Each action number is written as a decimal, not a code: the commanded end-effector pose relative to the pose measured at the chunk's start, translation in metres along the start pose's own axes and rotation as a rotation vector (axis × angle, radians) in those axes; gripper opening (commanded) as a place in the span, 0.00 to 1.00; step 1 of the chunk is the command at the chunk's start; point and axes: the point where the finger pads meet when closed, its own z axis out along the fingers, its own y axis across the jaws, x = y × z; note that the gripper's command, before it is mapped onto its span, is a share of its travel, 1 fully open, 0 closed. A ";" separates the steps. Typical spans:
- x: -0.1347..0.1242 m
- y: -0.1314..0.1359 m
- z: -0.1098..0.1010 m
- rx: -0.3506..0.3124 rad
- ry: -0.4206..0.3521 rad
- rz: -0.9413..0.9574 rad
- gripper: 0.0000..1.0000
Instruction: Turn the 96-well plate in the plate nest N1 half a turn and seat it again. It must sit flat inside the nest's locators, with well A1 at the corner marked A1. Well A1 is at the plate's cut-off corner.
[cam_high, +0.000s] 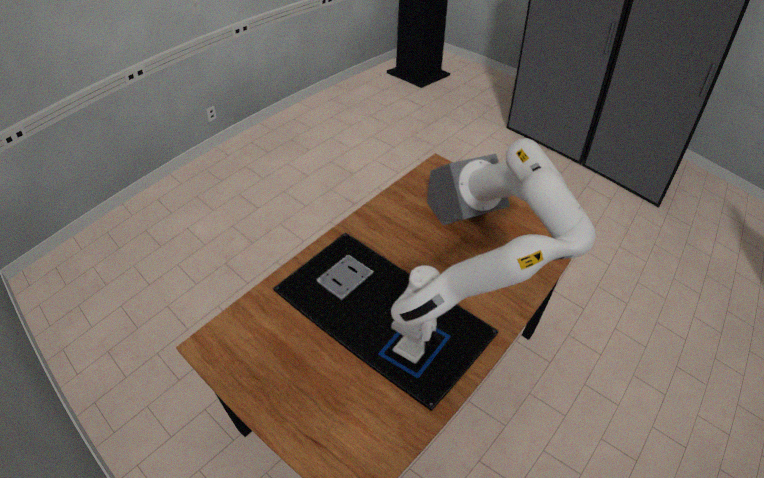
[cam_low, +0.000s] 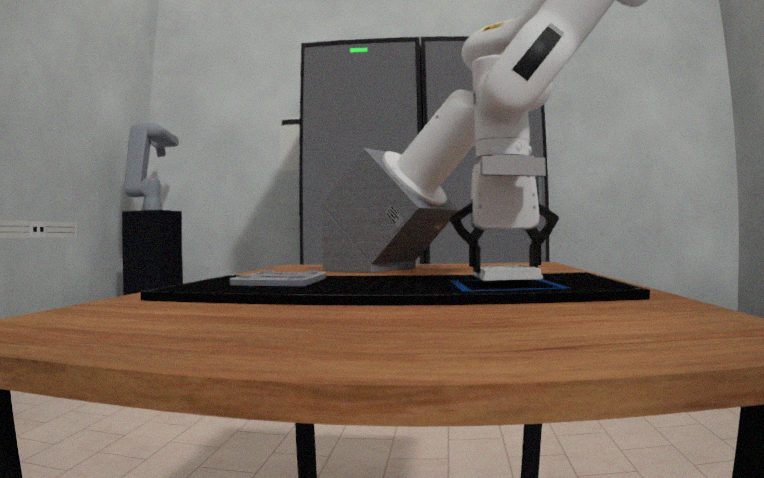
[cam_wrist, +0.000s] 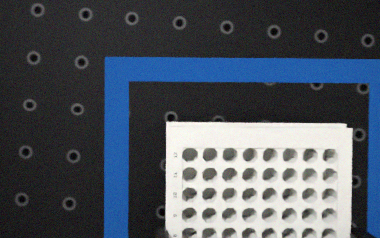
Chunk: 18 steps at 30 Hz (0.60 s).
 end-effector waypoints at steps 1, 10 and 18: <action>0.001 0.000 -0.003 0.000 0.001 0.000 0.00; 0.001 0.000 -0.007 0.000 0.001 0.000 0.00; 0.001 0.000 -0.009 0.000 0.001 0.000 0.00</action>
